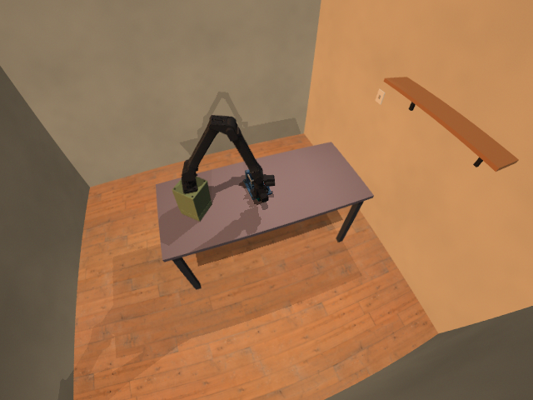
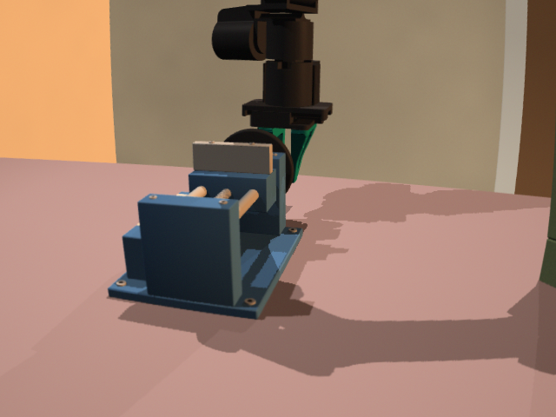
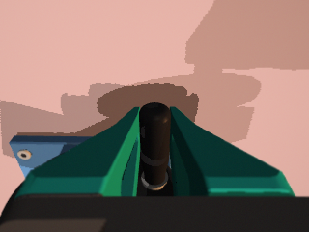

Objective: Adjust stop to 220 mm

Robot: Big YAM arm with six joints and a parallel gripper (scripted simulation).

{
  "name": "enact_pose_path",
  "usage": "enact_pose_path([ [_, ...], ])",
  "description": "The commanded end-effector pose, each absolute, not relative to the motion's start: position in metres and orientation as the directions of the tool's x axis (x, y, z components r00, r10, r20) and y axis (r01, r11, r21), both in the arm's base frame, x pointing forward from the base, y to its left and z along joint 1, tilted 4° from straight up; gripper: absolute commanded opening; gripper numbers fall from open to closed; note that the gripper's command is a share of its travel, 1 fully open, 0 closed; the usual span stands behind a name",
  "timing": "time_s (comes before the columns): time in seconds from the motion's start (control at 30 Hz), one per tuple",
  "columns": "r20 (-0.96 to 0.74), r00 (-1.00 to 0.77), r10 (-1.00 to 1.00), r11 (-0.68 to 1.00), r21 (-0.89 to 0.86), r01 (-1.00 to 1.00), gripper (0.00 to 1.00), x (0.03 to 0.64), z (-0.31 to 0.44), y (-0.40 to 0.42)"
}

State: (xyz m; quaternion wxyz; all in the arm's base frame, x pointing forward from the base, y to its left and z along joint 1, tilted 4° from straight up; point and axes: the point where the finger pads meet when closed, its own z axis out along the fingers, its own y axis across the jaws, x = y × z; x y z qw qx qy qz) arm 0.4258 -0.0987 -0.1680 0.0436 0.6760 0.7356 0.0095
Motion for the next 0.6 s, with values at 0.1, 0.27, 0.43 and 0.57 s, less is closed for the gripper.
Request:
enact_pose_path([
  [0.1,-0.062,-0.073,0.995,0.077,0.058,0.995,0.06,0.424,-0.177,-0.108],
  [0.27,-0.06,-0.072,0.996,0.076,0.058,0.995,0.06,0.439,-0.18,-0.102],
  [0.43,-0.061,-0.069,0.996,0.073,0.062,0.995,0.06,0.448,-0.183,-0.103],
  [0.57,-0.062,-0.067,0.996,0.071,0.064,0.995,0.06,0.448,-0.184,-0.106],
])
